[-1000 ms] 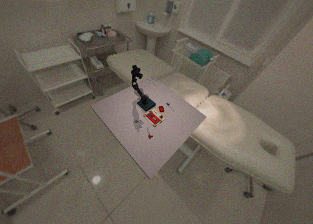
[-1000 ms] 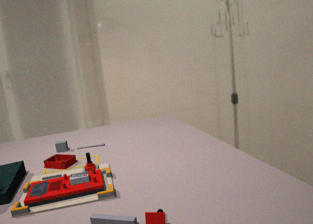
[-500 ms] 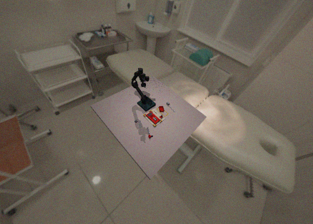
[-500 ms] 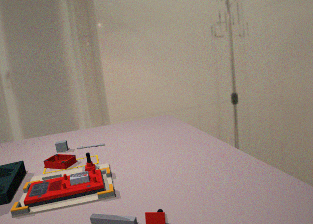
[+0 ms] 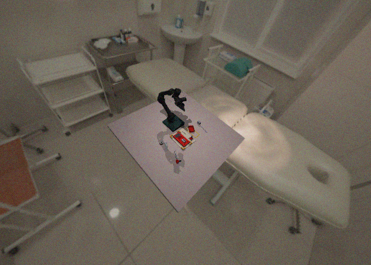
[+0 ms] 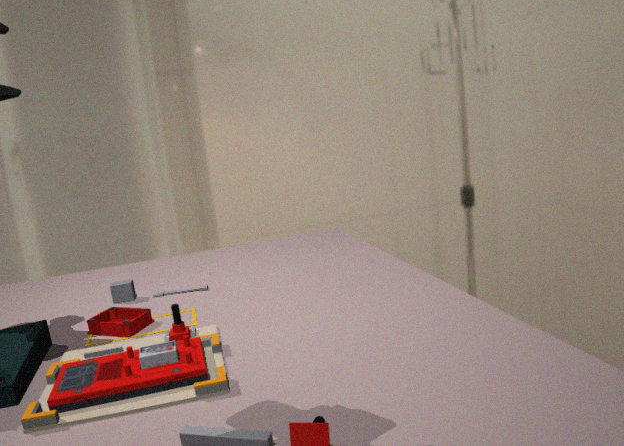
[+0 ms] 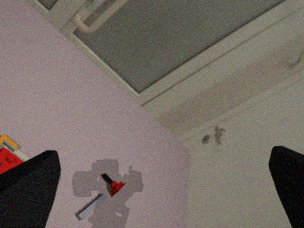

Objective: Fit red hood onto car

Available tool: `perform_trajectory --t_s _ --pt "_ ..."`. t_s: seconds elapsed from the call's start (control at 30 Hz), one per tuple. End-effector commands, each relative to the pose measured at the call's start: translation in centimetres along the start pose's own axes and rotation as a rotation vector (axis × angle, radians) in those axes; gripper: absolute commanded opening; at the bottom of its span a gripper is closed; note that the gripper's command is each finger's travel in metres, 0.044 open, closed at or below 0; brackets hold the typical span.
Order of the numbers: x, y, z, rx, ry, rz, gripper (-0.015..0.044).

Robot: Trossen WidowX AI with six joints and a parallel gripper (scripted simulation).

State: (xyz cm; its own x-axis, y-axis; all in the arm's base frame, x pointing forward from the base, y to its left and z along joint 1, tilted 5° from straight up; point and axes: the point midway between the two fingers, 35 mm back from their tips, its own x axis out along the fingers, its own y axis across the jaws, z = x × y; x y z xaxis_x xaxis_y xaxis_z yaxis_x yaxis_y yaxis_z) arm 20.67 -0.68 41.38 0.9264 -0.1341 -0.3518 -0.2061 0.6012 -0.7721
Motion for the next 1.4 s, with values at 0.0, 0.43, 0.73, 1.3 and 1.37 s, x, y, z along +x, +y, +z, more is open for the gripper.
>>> perform_trajectory --t_s 0.0,0.43,0.73,1.3,1.37 --pt "2.9 2.6 0.7 0.120 0.035 0.116 0.0440" --pt "10.8 13.1 2.0 0.560 0.318 0.421 0.0440" --pt "13.8 21.6 1.3 0.827 0.644 0.504 0.0440" --pt "13.6 34.9 -2.5 1.155 1.275 0.316 0.0440" --pt "13.7 35.0 -2.4 1.155 1.275 0.316 0.0440"
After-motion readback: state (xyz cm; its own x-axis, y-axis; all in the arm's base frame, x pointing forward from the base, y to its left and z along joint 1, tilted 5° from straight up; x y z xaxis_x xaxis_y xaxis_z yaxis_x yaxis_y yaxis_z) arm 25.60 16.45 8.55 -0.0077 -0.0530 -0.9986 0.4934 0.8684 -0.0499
